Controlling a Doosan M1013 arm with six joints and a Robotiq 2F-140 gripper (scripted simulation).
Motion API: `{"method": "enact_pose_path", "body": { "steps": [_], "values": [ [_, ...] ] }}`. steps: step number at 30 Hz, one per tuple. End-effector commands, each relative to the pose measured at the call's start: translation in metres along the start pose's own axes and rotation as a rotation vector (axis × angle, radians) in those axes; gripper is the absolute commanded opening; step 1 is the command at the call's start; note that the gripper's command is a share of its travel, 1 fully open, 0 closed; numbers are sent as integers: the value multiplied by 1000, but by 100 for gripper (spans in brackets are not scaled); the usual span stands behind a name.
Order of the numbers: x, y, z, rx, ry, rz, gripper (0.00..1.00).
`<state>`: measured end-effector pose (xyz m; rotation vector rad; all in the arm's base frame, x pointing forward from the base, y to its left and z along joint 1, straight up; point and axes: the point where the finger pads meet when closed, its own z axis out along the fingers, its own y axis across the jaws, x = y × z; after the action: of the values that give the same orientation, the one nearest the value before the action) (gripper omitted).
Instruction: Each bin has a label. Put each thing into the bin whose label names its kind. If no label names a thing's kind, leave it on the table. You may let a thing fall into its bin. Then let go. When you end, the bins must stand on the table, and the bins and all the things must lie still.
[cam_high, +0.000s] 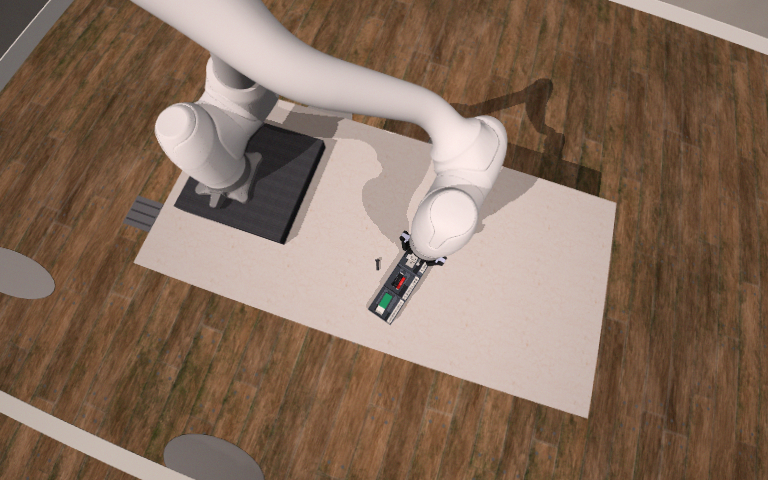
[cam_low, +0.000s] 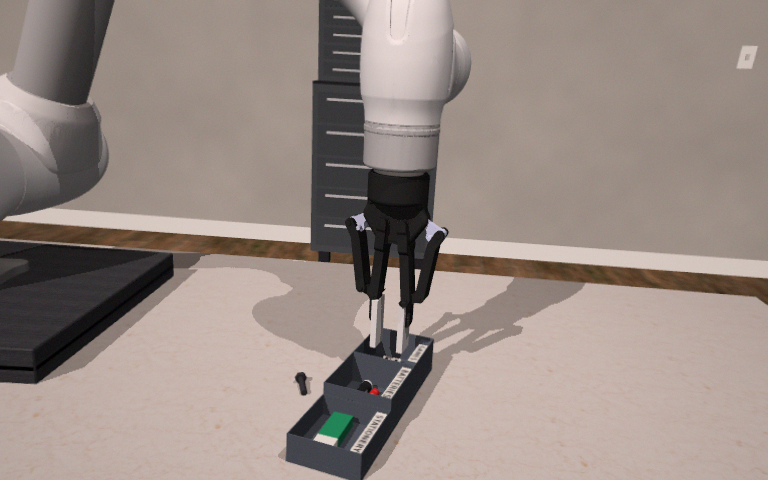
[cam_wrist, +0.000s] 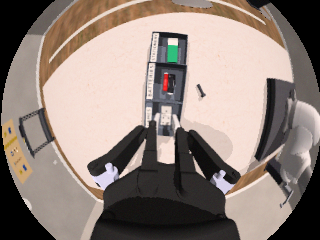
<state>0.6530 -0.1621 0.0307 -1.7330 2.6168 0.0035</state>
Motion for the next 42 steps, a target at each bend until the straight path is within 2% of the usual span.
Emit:
{"method": "enact_pose_path", "body": {
  "steps": [1, 4, 12, 13, 42],
  "values": [
    [0, 0, -11, 0, 0, 0, 19],
    [0, 0, -26, 0, 0, 0, 19],
    [0, 0, -26, 0, 0, 0, 19],
    [0, 0, -30, 0, 0, 0, 100],
    [0, 0, -138, 0, 0, 0, 100]
  ]
}}
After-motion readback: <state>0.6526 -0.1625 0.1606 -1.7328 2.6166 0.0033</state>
